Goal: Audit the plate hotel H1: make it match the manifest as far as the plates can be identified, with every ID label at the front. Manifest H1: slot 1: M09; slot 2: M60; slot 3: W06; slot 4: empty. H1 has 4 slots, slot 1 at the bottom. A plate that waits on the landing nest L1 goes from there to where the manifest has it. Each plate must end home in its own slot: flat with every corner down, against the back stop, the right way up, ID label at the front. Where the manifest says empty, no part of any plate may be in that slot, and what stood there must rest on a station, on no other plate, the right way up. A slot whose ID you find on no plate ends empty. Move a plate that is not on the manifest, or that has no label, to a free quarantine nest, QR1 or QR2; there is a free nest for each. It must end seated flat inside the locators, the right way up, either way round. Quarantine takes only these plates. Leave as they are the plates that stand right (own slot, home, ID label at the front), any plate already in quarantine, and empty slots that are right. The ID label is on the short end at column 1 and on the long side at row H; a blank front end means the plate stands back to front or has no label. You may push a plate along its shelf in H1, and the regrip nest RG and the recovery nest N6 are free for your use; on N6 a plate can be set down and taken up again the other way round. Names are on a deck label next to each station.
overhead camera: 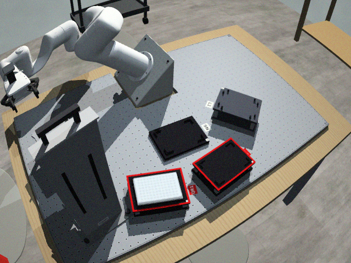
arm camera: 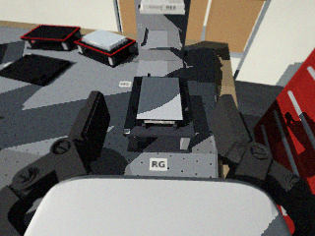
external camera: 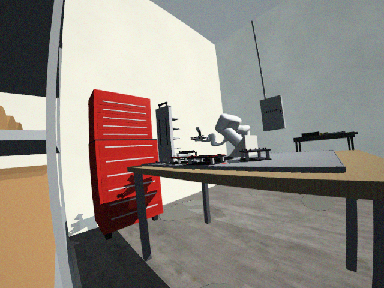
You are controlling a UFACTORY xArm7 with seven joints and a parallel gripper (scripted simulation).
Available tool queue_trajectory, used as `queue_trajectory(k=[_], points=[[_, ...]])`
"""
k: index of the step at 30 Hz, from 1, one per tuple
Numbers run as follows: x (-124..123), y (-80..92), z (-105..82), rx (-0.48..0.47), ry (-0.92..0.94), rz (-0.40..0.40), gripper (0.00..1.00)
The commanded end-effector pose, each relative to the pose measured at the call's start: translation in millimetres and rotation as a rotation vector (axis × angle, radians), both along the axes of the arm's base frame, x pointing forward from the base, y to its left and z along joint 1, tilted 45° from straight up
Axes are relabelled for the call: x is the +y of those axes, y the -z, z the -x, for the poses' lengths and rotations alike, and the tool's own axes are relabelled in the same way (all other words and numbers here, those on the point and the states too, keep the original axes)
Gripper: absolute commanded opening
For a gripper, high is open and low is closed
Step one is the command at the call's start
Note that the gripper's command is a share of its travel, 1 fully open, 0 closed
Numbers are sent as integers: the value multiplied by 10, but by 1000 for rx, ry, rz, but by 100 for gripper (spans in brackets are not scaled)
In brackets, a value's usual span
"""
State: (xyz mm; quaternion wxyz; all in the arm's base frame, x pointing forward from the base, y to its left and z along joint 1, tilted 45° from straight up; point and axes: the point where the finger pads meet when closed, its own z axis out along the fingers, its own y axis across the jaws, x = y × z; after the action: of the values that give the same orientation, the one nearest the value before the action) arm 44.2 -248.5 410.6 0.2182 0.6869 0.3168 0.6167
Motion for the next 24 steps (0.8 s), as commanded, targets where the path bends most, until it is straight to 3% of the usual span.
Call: queue_trajectory(k=[1, 24], points=[[-63, 63, 5, 1, 1, 3, 100], [-439, 440, 26, 2, 1, 3, 100]])
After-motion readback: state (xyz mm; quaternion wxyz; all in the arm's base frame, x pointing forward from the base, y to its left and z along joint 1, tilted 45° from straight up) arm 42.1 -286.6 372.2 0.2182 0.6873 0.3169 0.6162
